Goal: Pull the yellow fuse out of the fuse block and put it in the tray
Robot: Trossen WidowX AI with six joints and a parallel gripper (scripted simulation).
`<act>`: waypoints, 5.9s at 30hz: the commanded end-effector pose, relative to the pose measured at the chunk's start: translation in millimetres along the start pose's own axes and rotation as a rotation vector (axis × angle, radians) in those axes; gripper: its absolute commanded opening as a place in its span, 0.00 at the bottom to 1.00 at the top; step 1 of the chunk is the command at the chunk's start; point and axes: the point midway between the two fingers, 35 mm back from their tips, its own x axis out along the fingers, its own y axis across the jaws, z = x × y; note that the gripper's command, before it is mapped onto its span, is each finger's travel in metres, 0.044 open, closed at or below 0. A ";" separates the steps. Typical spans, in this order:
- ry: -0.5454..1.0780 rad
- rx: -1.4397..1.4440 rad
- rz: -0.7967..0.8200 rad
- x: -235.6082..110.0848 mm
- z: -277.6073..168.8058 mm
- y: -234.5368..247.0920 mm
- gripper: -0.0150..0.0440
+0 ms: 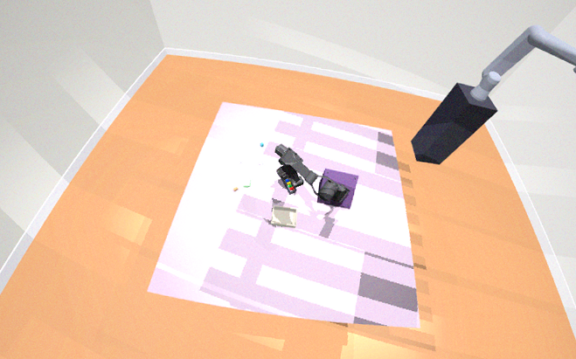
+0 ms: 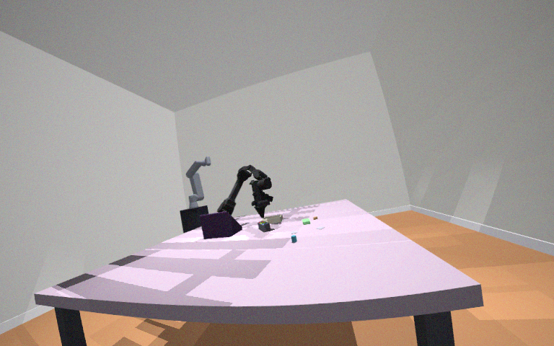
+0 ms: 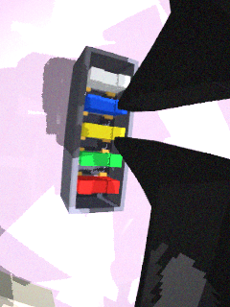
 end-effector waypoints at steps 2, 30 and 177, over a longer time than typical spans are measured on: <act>0.003 0.009 0.006 6.4 -1.3 1.2 0.37; 0.002 0.009 0.007 25.3 -1.4 3.3 0.37; 0.015 0.013 -0.013 -27.2 51.4 51.6 0.25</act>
